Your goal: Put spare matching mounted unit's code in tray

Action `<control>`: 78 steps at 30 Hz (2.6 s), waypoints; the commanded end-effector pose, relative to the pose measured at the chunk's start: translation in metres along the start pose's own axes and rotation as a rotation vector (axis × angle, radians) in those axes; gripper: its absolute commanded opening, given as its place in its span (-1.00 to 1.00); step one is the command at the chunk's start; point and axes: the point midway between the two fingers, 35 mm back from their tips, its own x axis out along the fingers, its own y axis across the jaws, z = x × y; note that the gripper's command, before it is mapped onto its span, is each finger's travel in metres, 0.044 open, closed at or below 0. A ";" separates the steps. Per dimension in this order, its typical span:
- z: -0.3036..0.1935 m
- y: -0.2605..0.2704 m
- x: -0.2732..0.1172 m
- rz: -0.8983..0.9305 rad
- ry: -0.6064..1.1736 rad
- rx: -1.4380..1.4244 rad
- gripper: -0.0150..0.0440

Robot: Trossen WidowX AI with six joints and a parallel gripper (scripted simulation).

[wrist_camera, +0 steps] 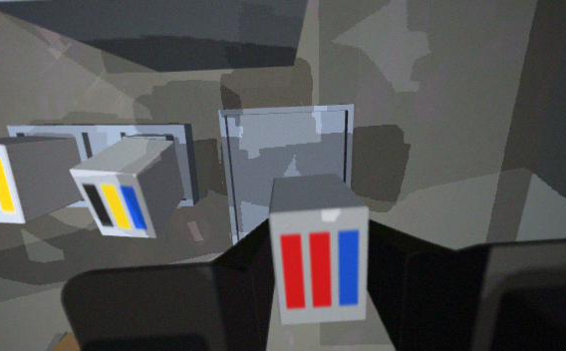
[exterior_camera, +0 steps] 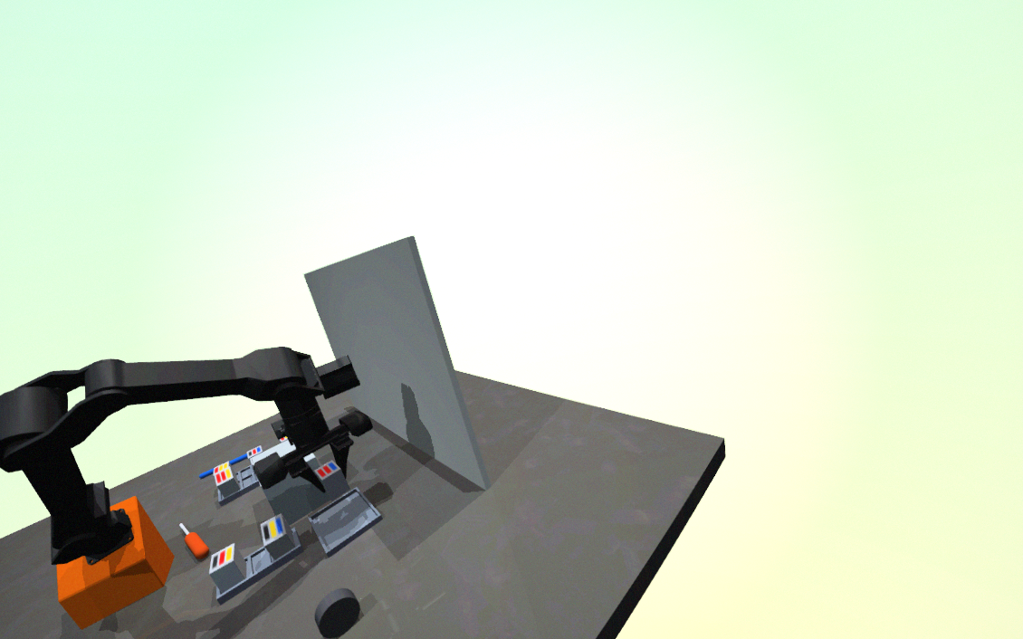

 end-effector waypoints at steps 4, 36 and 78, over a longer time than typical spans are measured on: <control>0.000 0.001 0.007 0.001 0.005 -0.005 -0.49; -0.001 0.005 0.034 0.002 0.010 -0.005 -0.49; 0.001 0.005 -0.033 0.002 0.006 -0.004 1.00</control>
